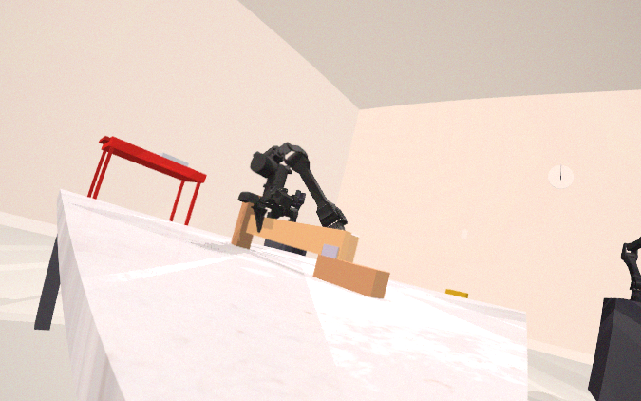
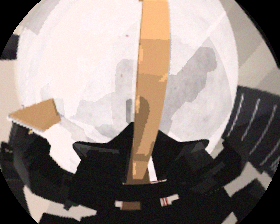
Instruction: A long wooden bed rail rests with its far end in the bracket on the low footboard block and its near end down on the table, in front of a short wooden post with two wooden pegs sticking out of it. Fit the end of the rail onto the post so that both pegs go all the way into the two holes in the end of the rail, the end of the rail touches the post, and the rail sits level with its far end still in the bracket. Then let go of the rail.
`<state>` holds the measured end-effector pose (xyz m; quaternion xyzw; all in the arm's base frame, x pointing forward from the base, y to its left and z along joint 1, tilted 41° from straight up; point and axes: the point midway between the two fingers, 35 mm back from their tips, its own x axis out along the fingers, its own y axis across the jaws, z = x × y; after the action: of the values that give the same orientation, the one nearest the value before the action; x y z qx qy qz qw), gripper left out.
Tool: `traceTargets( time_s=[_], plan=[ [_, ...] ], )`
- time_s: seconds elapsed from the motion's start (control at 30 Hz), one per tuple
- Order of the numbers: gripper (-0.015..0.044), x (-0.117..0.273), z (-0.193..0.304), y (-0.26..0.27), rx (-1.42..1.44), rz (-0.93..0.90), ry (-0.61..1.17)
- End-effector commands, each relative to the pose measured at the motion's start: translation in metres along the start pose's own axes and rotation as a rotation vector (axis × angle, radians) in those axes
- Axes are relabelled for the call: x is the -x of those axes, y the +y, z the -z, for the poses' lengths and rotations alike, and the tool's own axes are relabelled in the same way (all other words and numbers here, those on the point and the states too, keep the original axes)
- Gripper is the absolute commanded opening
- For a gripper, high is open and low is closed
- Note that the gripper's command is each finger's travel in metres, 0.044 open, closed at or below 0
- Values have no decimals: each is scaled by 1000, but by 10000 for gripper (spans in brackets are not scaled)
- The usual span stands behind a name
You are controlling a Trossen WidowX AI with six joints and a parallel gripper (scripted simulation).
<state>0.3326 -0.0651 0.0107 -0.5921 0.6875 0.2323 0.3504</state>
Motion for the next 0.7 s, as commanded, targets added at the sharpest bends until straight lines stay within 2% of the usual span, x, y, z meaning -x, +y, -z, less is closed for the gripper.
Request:
traceTargets(
  time_s=[0.0,0.67],
  plan=[
    [0,2,5,0,-2,4,6],
    [0,1,7,0,-2,4,6]
  ],
)
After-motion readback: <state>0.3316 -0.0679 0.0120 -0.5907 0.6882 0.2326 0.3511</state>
